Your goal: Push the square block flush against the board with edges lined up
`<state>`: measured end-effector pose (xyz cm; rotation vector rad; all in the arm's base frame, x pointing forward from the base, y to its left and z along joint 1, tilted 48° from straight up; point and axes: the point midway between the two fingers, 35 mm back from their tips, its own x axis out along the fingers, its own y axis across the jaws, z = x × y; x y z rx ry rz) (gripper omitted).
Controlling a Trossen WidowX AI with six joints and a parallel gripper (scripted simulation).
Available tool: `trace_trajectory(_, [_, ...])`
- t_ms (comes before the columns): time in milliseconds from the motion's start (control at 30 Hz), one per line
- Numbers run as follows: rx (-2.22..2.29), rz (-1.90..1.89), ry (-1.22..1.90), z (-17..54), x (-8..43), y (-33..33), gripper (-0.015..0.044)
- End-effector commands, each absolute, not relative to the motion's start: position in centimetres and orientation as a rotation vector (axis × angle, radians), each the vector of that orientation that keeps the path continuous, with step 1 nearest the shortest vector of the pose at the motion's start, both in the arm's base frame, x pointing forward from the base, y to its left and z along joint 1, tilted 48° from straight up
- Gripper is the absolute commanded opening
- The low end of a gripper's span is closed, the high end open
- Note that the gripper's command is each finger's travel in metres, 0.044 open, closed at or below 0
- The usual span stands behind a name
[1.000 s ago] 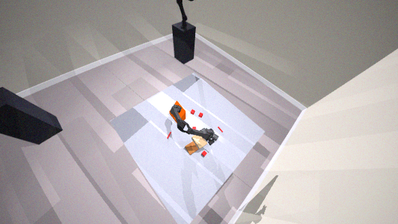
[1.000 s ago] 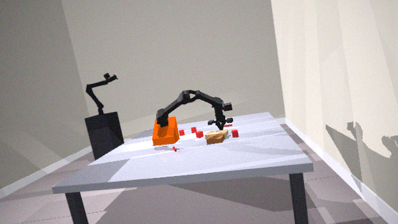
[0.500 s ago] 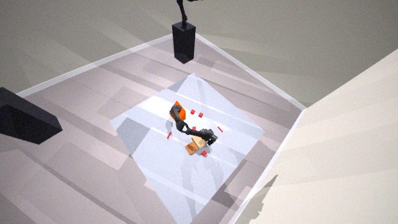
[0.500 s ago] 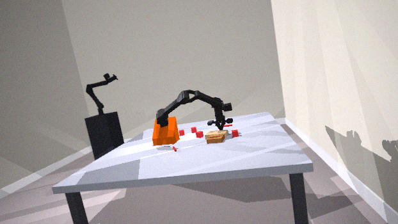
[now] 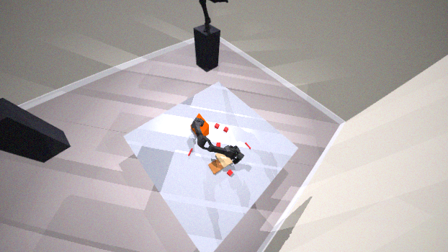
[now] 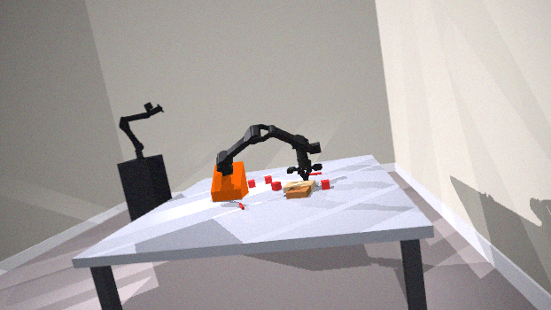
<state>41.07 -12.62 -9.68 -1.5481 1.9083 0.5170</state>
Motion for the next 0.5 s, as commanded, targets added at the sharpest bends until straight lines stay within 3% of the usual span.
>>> trace_trajectory(0, [-1.549,0.513,1.914,-9.28,40.92,-13.16,0.0000])
trace_trajectory(467, [-1.549,0.513,1.914,-8.69,40.76,-13.69,0.0000])
